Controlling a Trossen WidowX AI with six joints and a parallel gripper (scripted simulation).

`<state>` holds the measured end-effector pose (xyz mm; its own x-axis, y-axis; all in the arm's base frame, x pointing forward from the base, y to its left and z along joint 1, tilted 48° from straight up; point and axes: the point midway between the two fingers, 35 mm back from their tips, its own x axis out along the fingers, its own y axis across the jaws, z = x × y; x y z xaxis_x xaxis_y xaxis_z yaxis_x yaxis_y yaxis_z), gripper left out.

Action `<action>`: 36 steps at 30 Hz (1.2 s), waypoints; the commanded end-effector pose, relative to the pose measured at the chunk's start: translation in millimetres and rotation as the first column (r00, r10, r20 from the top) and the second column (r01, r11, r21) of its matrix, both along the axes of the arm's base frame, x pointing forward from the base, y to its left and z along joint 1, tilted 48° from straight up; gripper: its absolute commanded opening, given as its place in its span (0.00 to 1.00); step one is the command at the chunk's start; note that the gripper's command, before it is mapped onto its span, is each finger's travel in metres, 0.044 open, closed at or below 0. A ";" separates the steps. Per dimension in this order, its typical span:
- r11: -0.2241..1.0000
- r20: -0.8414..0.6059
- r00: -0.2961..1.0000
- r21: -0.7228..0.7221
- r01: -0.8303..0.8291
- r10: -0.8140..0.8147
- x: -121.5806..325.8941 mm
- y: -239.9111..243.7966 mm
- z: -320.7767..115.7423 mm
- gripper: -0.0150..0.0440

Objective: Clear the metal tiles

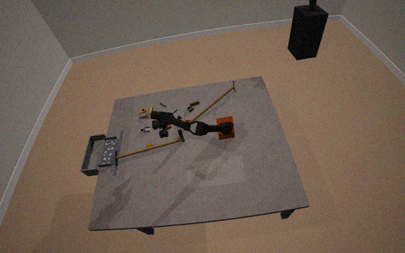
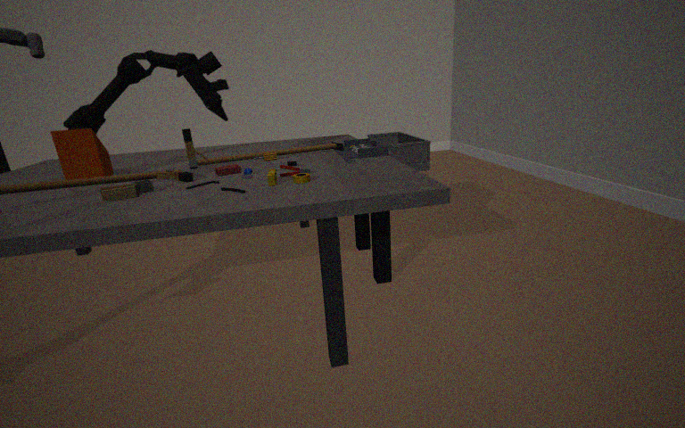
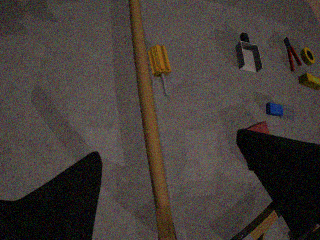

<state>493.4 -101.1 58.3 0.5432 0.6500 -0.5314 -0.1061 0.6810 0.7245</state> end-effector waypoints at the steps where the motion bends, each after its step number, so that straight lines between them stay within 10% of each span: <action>1: 1.000 0.008 1.000 0.002 0.001 -0.001 -8.9 -2.4 1.1 1.00; 36: 0.998 0.056 0.996 0.015 0.061 -0.062 -107.0 -23.5 -2.0 1.00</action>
<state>393.3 -125.6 55.6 0.6068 0.6210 -0.4962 -0.1001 0.6790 0.7273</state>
